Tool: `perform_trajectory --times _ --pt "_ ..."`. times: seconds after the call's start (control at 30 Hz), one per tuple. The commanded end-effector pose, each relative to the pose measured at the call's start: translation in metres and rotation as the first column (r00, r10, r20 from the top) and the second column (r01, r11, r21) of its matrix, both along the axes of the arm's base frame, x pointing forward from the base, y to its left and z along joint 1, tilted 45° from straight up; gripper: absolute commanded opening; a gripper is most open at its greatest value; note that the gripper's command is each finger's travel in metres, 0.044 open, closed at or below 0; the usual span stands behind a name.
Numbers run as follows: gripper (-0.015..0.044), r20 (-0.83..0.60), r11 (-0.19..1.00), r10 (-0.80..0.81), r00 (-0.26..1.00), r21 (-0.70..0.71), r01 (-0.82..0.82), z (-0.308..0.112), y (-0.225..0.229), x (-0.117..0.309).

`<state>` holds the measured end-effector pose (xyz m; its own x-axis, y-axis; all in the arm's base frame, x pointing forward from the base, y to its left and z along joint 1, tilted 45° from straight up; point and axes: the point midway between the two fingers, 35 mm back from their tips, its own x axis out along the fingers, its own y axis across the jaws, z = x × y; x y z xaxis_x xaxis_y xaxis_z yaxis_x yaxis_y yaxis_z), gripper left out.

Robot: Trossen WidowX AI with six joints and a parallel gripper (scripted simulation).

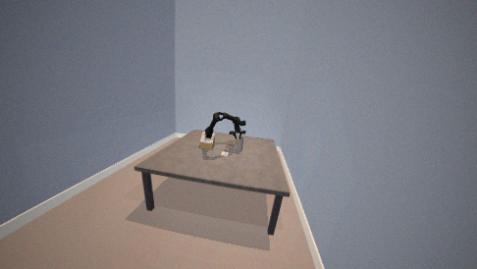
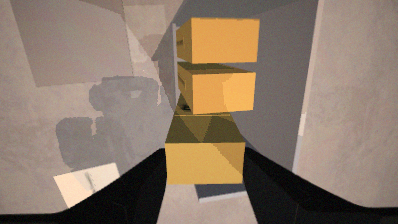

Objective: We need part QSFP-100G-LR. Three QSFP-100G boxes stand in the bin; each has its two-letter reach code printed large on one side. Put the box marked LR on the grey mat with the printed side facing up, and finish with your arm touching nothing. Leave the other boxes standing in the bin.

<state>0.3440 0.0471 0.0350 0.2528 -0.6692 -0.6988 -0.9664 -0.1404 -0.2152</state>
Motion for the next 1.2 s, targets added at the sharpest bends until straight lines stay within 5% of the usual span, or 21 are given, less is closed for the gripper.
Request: perform_trajectory --times 0.0,1.17 --pt "0.0153 -0.004 1.000 0.003 1.000 -0.008 -0.003 -0.005 -0.006 0.001" --pt "0.0179 -0.094 0.997 -0.080 0.992 -0.011 0.079 -0.017 -0.019 0.024"
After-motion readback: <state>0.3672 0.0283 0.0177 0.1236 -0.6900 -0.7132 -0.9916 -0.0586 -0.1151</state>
